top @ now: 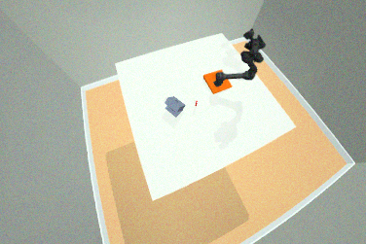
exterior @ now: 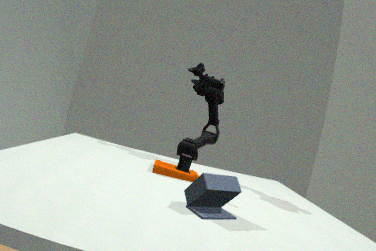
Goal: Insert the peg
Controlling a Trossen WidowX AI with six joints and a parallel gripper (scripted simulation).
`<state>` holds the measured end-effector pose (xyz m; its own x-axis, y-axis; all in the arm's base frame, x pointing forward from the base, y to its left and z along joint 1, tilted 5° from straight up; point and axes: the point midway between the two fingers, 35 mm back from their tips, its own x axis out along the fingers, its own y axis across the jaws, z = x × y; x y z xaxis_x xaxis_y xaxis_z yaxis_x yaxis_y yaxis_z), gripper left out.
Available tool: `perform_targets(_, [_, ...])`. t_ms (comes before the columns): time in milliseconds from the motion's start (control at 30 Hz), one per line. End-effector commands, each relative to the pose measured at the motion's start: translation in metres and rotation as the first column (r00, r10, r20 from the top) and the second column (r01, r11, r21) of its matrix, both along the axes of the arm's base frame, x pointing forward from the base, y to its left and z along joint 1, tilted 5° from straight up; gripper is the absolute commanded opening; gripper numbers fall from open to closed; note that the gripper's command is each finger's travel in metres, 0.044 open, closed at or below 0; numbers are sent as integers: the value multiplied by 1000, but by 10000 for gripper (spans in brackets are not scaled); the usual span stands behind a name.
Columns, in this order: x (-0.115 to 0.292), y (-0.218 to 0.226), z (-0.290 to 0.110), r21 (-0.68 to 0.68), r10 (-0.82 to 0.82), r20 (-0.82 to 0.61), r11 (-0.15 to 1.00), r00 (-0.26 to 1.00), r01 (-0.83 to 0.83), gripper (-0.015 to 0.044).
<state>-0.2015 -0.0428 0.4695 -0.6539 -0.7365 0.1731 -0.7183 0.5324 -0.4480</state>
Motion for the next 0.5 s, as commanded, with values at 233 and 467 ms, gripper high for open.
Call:
perform_targets(233, [24,-17,25,89,-13,-225,995,974,34,440])
perform_targets(467, [68,-42,54,137,0,-518,987,856,83,440])
